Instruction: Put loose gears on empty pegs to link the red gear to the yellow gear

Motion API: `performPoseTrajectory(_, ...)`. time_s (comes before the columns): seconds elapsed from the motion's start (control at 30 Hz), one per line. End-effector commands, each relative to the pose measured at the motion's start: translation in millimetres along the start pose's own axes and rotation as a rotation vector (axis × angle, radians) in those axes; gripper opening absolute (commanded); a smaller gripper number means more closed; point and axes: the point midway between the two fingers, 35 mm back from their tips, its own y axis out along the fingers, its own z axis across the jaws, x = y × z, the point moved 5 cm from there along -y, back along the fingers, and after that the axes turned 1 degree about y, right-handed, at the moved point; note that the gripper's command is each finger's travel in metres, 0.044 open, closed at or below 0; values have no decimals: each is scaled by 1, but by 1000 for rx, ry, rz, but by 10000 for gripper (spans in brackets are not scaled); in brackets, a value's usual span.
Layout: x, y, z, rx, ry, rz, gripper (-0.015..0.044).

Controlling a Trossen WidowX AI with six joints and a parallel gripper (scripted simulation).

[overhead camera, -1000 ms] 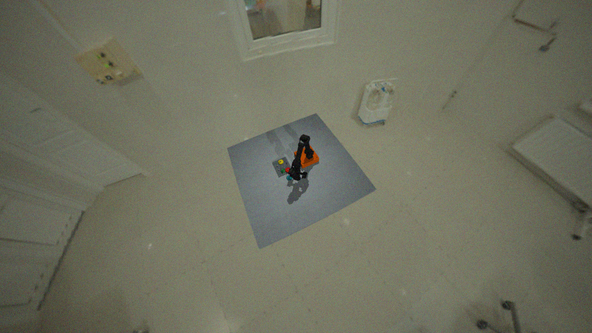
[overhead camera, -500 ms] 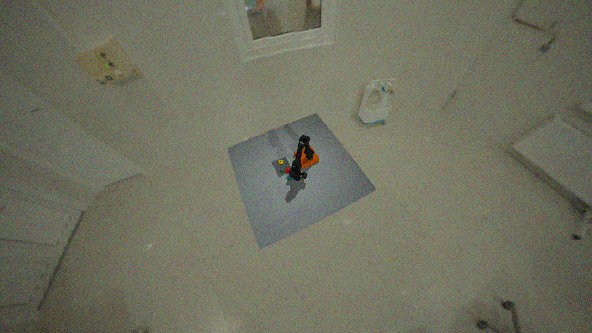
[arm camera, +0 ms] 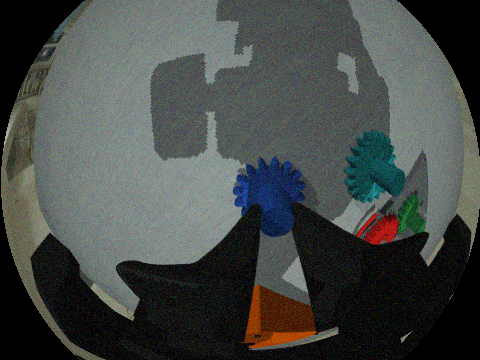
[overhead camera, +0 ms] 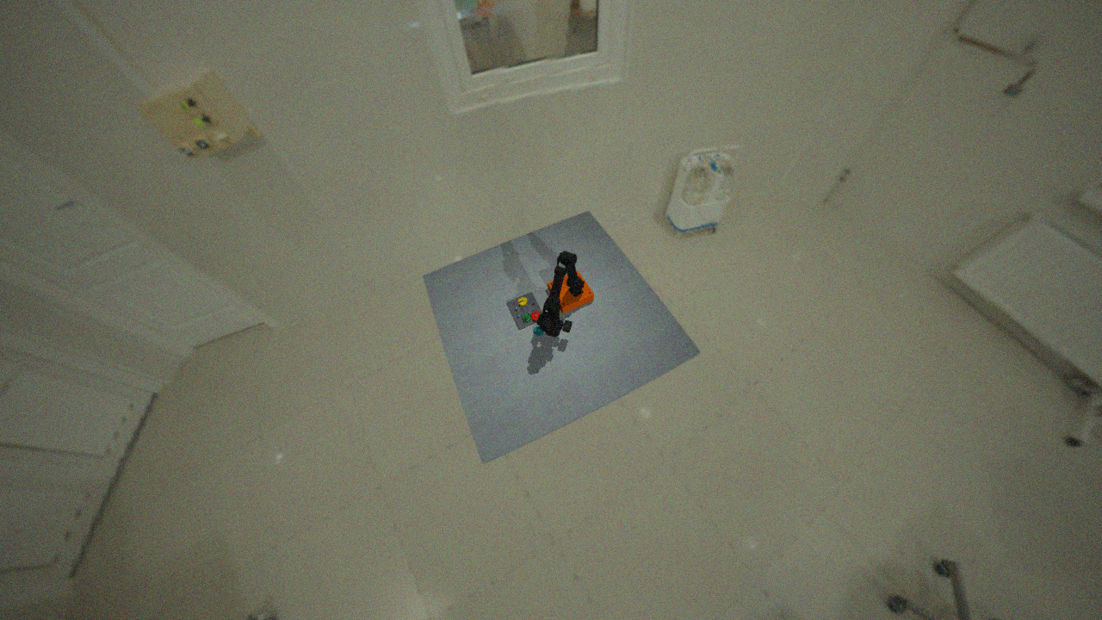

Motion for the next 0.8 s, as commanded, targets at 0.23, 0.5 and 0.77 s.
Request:
performPoseTrajectory(0.23,2,-4,2,-1,-9,-9,0)
performPoseTrajectory(0.5,8,-25,4,-4,-13,-26,0)
performPoseTrajectory(0.77,10,-46,3,-3,-12,-21,0)
